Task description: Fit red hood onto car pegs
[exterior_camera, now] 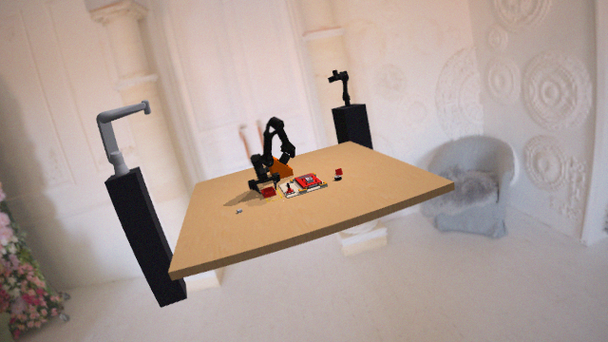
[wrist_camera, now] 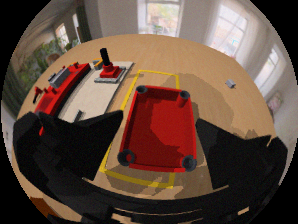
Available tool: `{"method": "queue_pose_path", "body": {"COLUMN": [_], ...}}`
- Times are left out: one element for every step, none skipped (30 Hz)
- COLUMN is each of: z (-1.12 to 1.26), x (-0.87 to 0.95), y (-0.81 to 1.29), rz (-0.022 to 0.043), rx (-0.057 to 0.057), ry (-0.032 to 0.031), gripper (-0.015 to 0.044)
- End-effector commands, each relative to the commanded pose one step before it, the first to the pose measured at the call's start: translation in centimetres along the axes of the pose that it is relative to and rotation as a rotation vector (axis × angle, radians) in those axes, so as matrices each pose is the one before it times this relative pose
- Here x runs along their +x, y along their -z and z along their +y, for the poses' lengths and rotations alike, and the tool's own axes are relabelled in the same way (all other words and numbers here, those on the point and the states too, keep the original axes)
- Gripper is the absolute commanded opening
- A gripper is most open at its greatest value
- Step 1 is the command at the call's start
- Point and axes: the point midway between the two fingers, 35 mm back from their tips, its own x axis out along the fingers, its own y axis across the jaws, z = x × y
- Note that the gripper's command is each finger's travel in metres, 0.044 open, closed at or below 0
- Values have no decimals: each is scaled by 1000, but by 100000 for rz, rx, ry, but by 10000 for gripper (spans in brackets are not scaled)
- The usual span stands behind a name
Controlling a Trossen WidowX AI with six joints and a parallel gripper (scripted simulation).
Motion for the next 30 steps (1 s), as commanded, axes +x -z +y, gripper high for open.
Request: {"method": "queue_pose_path", "body": {"z": [-7,0,0,0,0,0,0,0,0,0,0,-16,-30,-43,-55,-65,-67,-65,-59,-52,-45,-38,-31,-24,-16,-9,-2,6,13,21], "x": [-15,0,0,0,0,0,0,0,0,0,0,-19,-37,-56,-78,-102,-119,-131,-138,-144,-150,-156,-161,-167,-172,-177,-183,-188,-193,-198], "y": [-39,0,0,0,0,0,0,0,0,0,0,-41,-78,-117,-158,-200,-226,-240,-244,-247,-248,-250,-251,-252,-253,-254,-255,-256,-257,-258], "rz": [-45,0,0,0,0,0,0,0,0,0,0,15,28,40,51,60,63,60,54,48,41,34,27,20,13,6,-1,-8,-16,-23], "rx": [-119,0,0,0,0,0,0,0,0,0,0,-5,-9,-13,-17,-20,-20,-19,-17,-15,-13,-11,-9,-7,-5,-4,-2,0,2,4], "ry": [11,0,0,0,0,0,0,0,0,0,0,12,23,33,42,48,49,46,41,35,30,24,19,14,9,4,-1,-6,-11,-15], "gripper": [361,335,328,322,315,308,302,295,288,282,275,249,222,196,170,144,117,91,65,39,12,0,0,0,0,0,0,0,0,0]}}
